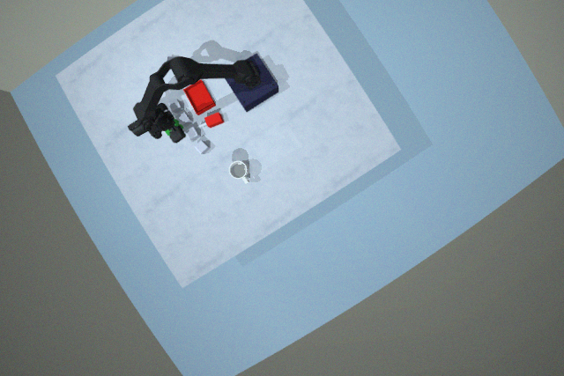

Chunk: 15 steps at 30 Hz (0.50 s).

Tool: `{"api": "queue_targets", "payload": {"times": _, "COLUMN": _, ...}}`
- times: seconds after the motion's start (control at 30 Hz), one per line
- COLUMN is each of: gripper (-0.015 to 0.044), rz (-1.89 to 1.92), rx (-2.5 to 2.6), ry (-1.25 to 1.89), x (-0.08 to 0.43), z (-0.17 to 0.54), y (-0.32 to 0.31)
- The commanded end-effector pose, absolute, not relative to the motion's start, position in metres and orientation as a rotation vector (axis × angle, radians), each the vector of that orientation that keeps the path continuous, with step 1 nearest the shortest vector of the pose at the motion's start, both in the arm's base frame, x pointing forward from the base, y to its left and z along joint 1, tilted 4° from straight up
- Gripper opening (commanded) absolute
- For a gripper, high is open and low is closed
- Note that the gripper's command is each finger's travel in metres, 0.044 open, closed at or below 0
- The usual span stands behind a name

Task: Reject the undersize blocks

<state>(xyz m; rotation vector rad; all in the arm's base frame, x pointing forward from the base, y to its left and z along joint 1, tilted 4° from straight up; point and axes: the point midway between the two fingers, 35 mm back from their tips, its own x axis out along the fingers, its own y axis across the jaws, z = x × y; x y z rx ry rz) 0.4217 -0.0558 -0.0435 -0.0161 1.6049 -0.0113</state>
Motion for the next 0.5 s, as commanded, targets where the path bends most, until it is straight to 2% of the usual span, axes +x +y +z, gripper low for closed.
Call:
{"api": "queue_targets", "payload": {"times": 0.0, "gripper": 0.0, "rz": -0.014, "rx": -0.02, "ry": 1.594, "x": 0.4272, "z": -0.0416, "y": -0.0566}}
{"api": "queue_targets", "payload": {"times": 0.47, "gripper": 0.0, "rz": -0.014, "rx": -0.02, "ry": 1.593, "x": 0.433, "z": -0.0402, "y": -0.0566}}
